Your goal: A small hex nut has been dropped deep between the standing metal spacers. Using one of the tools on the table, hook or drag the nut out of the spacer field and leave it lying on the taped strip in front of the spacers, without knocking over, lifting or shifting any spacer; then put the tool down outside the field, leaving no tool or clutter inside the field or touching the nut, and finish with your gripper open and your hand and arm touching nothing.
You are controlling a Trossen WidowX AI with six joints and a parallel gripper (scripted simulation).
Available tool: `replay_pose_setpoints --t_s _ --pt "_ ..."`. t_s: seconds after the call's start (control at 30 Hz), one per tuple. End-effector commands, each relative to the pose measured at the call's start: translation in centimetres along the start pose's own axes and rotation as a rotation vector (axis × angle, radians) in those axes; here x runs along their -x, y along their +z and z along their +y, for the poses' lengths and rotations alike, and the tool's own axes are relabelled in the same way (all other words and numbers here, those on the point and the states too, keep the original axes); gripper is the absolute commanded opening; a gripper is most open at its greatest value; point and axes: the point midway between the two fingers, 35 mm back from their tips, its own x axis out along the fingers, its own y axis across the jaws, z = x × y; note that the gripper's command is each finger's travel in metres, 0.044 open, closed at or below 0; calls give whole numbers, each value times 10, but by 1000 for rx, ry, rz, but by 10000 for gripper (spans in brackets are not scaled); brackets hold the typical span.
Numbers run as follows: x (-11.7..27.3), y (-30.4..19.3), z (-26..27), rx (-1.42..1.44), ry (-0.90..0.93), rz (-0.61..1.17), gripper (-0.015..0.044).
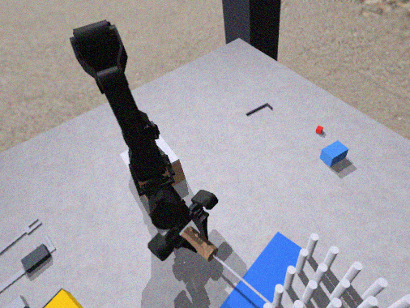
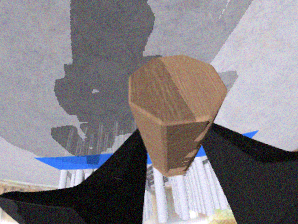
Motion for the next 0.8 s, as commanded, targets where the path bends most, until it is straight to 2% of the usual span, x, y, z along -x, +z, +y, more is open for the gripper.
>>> replay_pose_setpoints --t_s 0.0,0.77 --pt "-3 -4 2 -3 4 1 0" --pt "-10 -19 2 -3 5 2 0"
